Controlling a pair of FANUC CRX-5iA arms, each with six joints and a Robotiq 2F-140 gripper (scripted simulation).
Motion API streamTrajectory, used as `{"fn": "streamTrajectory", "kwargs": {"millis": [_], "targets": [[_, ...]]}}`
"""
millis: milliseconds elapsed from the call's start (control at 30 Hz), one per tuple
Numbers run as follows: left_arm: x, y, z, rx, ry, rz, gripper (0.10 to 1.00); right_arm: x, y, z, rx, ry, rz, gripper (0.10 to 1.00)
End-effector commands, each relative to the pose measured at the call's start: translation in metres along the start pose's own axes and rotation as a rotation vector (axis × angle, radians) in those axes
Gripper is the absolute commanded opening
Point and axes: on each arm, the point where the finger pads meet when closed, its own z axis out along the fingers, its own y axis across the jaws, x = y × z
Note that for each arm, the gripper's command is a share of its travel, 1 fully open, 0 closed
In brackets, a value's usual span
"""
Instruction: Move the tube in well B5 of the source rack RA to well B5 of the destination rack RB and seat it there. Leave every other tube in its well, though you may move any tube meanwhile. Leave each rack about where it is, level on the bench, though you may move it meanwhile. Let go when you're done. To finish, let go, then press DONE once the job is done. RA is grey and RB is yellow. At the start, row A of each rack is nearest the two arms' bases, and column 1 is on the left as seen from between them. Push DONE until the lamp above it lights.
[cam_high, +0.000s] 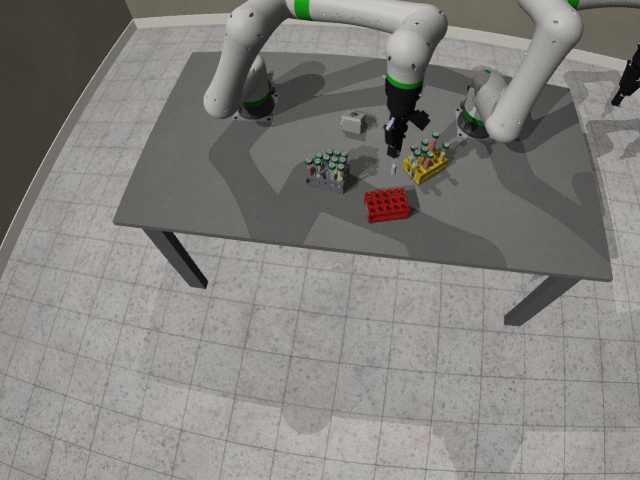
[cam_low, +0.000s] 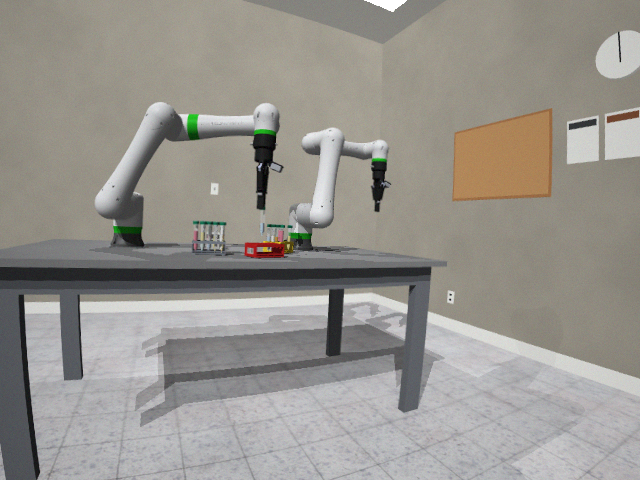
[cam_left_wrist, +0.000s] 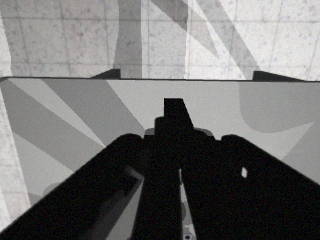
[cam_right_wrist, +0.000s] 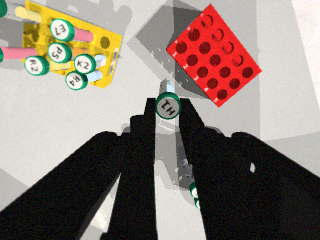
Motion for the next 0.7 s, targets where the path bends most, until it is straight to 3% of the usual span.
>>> {"fn": "streamTrajectory", "kwargs": {"millis": [0, 333, 667], "targets": [[0.000, 0.000, -0.001, 0.000, 0.002, 0.000, 0.099, -0.010, 0.002, -0.001, 0.000, 0.003, 0.000, 0.099], [0.000, 0.000, -0.001, 0.000, 0.002, 0.000, 0.099, -0.031, 0.005, -0.001, 0.000, 0.003, 0.033, 0.099], [0.000, 0.000, -0.001, 0.000, 0.002, 0.000, 0.099, -0.031, 0.005, -0.001, 0.000, 0.003, 0.367, 0.099]]}}
